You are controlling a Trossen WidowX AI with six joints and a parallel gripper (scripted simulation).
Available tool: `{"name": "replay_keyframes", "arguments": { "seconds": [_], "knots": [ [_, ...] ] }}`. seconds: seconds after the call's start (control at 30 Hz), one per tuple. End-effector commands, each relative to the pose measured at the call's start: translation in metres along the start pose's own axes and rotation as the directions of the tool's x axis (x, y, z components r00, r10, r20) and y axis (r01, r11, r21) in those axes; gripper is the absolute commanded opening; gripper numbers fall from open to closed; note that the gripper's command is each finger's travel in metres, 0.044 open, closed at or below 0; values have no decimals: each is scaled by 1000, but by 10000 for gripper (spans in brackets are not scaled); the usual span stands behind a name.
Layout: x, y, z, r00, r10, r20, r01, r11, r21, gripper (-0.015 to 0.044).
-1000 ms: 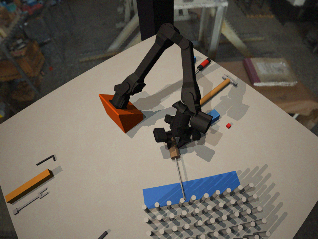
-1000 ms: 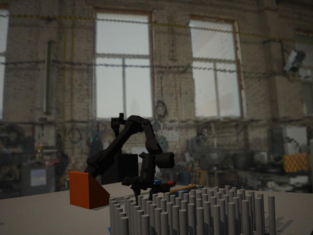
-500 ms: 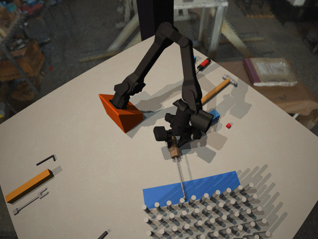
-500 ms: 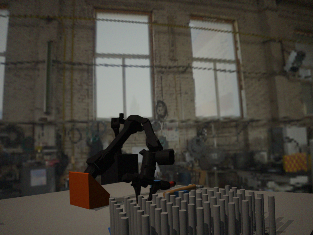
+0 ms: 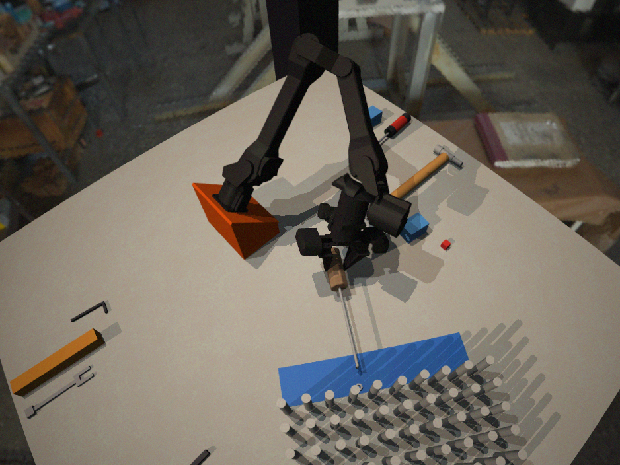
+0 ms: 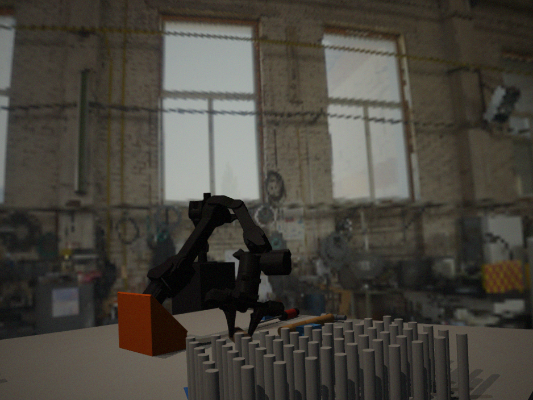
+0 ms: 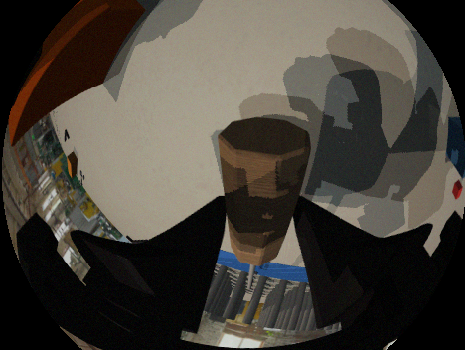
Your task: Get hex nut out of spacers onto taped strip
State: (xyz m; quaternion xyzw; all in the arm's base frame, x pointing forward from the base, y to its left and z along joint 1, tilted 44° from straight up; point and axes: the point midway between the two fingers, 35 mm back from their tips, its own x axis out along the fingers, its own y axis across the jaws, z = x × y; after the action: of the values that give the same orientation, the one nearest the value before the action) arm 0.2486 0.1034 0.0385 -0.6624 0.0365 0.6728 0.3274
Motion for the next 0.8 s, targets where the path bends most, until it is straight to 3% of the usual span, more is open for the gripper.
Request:
{"name": "replay_keyframes", "arguments": {
  "seconds": [0.0,0.77],
  "knots": [
    [-5,2,3,1000,5,-6,-5,1000,7,0],
    [-118,31,-37,1000,9,-10,-9,1000,3,0]
  ]
}}
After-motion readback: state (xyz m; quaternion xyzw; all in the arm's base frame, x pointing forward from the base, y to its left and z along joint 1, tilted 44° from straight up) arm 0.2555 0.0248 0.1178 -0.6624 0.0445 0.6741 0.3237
